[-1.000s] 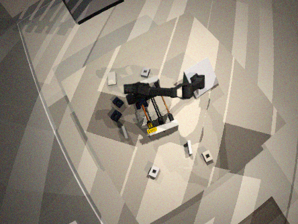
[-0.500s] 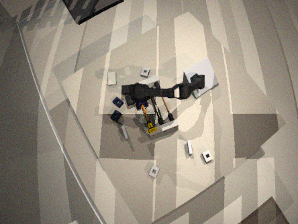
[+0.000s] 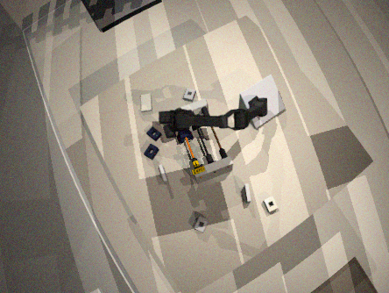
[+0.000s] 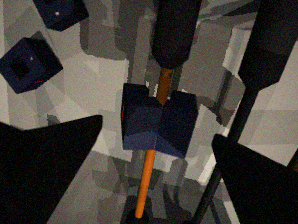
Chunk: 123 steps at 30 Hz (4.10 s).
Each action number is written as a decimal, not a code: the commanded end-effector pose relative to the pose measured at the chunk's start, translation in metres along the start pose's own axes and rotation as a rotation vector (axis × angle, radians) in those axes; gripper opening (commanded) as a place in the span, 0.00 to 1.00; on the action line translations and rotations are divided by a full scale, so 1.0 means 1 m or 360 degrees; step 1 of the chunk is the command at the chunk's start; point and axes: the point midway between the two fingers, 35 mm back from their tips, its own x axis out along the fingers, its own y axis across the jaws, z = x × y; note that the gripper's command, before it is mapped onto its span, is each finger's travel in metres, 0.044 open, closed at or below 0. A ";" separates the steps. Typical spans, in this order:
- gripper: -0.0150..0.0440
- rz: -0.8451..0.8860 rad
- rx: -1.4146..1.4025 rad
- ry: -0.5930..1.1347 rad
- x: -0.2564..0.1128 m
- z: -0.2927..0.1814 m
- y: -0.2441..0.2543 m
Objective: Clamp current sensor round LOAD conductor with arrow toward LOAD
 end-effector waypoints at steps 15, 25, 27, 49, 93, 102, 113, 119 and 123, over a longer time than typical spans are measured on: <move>1.00 0.0018 0.0000 0.0003 0.040 -0.001 0.000; 1.00 0.0018 0.0000 0.0004 0.056 -0.001 0.000; 1.00 0.0018 0.0000 0.0005 0.059 -0.001 0.000; 0.80 0.0015 -0.0012 -0.0001 0.059 -0.002 0.000; 0.25 0.0015 -0.0012 -0.0001 0.059 -0.002 0.000; 0.25 0.0015 -0.0012 -0.0001 0.059 -0.002 0.000; 0.25 0.0015 -0.0012 -0.0001 0.059 -0.002 0.000; 0.25 0.0094 -0.0008 -0.0003 0.056 -0.002 0.001; 0.25 0.0195 -0.0003 -0.0003 0.051 -0.001 0.002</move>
